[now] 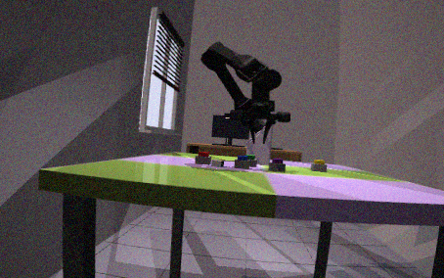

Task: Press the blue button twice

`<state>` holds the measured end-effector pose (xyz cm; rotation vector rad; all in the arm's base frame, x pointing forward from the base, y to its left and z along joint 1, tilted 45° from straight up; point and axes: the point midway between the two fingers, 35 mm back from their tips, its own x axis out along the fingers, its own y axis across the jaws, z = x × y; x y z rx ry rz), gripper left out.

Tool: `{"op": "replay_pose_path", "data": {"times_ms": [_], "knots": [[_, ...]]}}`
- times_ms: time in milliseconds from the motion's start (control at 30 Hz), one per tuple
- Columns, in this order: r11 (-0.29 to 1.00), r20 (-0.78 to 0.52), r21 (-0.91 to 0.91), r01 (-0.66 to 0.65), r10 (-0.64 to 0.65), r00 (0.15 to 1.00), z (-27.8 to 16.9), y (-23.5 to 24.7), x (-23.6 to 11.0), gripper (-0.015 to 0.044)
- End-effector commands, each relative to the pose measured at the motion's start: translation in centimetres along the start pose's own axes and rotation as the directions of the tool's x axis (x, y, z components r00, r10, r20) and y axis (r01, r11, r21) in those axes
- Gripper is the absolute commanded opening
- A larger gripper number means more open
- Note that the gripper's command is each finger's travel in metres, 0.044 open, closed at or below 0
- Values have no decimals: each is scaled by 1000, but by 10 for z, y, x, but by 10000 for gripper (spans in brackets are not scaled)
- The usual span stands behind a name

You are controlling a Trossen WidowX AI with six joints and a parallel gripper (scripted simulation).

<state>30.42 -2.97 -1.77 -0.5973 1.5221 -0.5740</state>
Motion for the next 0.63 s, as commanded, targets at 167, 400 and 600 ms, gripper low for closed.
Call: {"op": "replay_pose_path", "data": {"times_ms": [167, 400, 600], "knots": [[999, -12, -28, -27, 27, 1000, -21, 151, -35, 361], [1000, -19, -15, 17, -17, 1000, -65, 225, -43, 400], [1000, -19, -15, 17, -17, 1000, -65, 225, -43, 400]]}}
